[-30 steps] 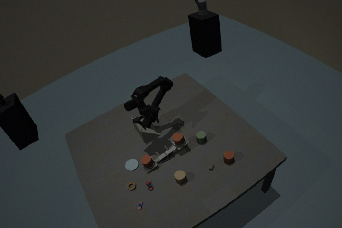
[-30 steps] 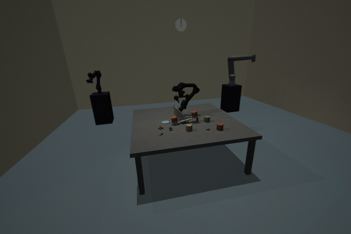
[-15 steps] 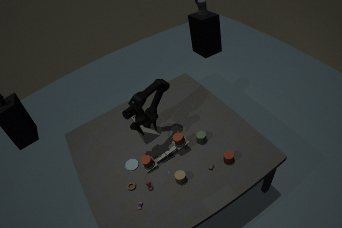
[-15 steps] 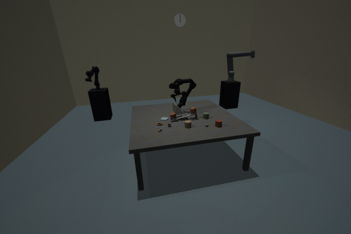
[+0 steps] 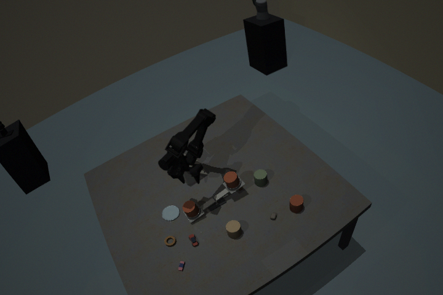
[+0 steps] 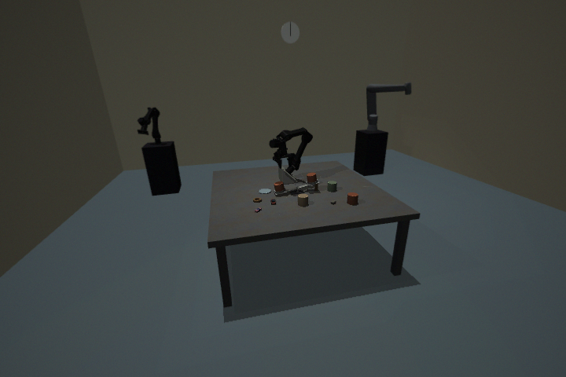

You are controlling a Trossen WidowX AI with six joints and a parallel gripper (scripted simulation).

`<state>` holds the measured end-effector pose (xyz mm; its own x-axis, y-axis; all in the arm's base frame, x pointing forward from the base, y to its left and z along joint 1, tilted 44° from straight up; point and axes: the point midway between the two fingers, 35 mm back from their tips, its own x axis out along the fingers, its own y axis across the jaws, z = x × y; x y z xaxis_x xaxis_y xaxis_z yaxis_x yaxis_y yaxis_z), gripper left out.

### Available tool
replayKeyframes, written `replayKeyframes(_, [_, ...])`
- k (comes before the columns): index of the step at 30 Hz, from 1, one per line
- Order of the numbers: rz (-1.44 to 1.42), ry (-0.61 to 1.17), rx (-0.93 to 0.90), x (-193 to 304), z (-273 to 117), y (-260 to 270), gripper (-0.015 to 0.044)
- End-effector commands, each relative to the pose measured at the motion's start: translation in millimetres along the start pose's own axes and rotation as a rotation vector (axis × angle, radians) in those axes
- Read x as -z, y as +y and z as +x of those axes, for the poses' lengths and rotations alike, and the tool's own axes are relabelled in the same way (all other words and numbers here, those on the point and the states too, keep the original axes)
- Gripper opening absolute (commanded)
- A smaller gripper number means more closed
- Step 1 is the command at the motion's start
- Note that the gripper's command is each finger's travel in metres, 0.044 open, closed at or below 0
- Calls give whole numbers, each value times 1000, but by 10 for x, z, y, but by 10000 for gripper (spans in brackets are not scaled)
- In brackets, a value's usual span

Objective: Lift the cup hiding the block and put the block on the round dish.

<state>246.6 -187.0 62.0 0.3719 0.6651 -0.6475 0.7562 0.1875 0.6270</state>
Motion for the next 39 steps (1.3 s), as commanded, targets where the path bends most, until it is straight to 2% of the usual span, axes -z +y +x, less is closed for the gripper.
replayKeyframes(1, [110,23,53,-132,109,-7,440])
replayKeyframes(19, [608,52,310,-630,758,-102,440])
replayKeyframes(39, [612,51,312,-606,1011,-169,440])
